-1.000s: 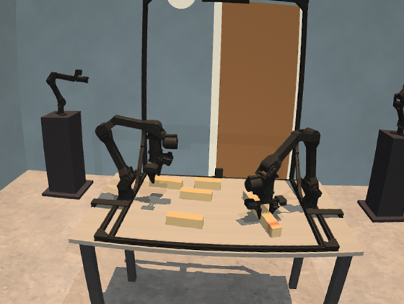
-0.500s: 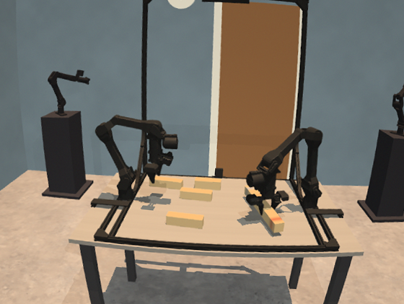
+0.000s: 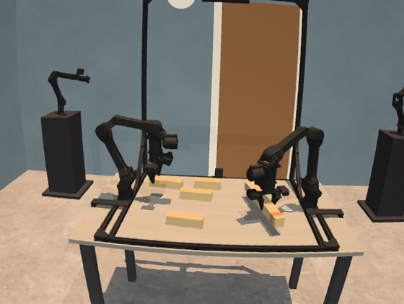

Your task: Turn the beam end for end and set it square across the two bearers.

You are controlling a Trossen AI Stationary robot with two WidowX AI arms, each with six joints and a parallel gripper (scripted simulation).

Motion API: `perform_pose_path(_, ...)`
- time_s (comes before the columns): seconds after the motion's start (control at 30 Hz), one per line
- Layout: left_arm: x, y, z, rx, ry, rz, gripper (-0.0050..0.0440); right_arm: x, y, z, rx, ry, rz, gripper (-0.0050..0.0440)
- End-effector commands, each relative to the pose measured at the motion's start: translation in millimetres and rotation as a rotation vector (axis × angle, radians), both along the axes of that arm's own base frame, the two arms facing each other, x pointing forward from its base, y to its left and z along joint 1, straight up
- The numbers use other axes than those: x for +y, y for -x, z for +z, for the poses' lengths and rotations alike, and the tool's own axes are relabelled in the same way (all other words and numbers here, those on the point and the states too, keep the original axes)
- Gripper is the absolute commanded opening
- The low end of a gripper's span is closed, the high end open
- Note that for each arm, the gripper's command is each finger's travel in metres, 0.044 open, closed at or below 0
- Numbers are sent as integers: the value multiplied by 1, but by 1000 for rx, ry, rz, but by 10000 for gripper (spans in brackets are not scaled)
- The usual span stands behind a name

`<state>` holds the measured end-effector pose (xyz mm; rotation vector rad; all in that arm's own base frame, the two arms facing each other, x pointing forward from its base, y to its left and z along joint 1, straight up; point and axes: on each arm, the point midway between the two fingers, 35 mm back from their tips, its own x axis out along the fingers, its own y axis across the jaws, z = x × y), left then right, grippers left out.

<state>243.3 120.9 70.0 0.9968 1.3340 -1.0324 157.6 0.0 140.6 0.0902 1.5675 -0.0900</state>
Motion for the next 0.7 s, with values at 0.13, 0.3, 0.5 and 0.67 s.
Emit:
perform_pose_path(0.13, 3, -6, 15, -22, -10, -1, 0, 0, 0, 0, 1, 0, -3, 440)
perform_pose_path(0.3, 3, -7, 19, -22, -10, -1, 0, 0, 0, 0, 1, 0, -3, 440)
perform_pose_path(0.5, 2, -4, 21, -22, -10, -1, 0, 0, 0, 0, 1, 0, -3, 440)
perform_pose_path(0.67, 1, -4, 22, -22, -10, 16, 0, 0, 0, 0, 1, 0, -3, 440)
